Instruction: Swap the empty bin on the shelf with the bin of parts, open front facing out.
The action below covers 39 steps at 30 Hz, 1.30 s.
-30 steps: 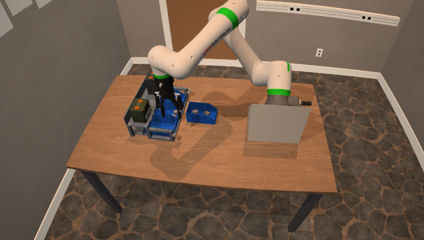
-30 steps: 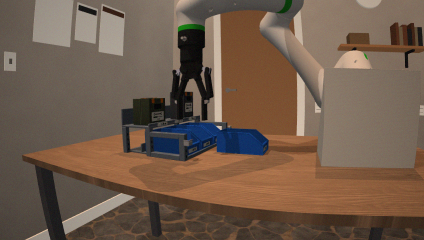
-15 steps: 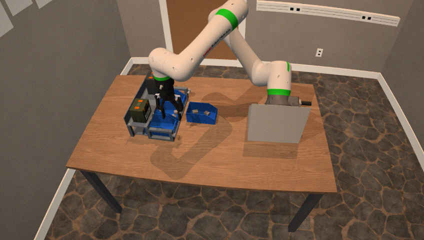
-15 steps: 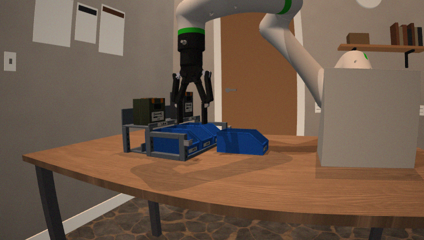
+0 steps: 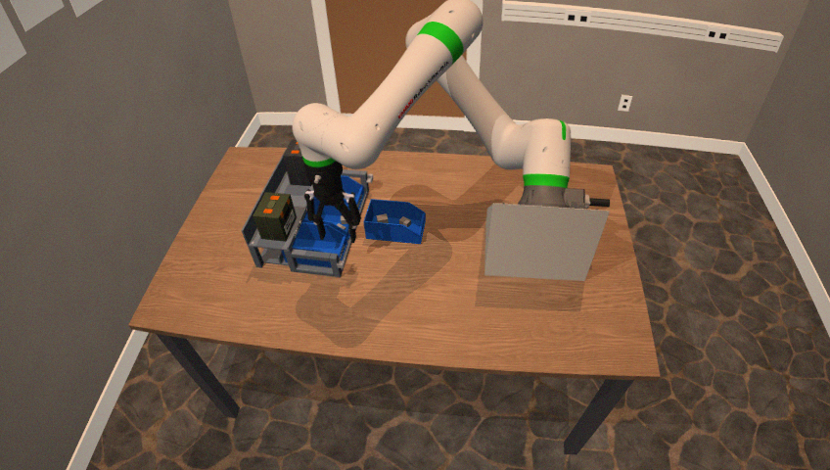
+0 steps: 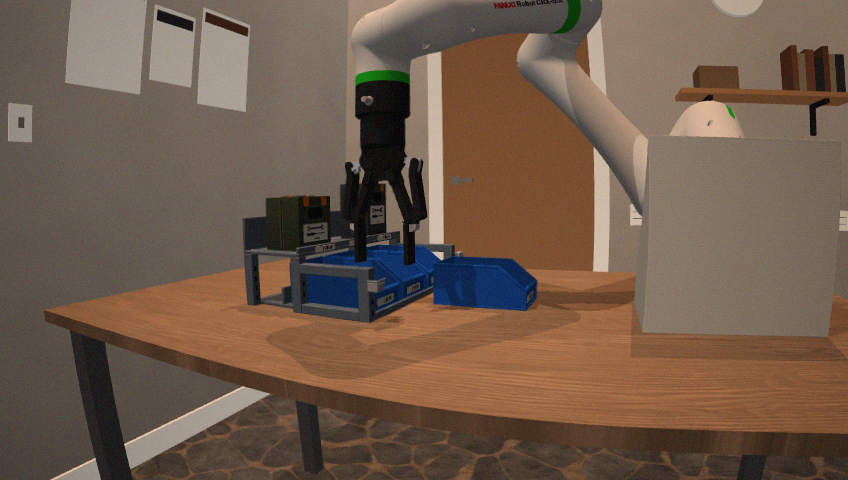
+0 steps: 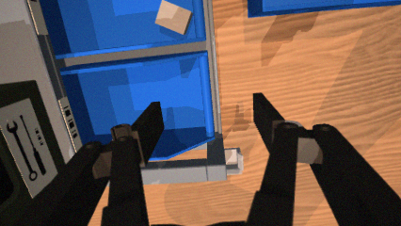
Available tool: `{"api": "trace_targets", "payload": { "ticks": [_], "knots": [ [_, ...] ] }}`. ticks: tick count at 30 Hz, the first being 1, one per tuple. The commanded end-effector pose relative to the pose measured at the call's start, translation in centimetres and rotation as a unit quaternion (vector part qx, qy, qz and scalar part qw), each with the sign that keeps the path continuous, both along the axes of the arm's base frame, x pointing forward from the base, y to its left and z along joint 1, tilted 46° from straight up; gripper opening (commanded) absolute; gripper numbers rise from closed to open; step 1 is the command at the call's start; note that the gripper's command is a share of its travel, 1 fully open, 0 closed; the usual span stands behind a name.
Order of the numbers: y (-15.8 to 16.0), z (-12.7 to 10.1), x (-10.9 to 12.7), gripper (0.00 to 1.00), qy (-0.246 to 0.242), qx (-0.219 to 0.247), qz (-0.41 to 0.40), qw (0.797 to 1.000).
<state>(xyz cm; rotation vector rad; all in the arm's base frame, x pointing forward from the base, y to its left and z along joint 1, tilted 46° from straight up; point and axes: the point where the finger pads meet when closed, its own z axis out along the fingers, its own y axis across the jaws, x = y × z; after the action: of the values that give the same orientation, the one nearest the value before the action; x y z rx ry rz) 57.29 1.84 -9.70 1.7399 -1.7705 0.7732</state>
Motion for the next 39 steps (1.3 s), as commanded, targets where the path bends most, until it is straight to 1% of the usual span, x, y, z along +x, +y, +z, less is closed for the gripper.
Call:
{"api": "trace_targets", "payload": {
  "ticks": [1, 14, 39],
  "knots": [
    [-0.2, -0.3, 0.1, 0.62, -0.001, 0.000, 0.001, 1.000],
    [-1.7, -1.7, 0.1, 0.62, -0.001, 0.000, 0.001, 1.000],
    [-2.0, -1.9, 0.1, 0.62, -0.001, 0.000, 0.001, 1.000]
  ]
}}
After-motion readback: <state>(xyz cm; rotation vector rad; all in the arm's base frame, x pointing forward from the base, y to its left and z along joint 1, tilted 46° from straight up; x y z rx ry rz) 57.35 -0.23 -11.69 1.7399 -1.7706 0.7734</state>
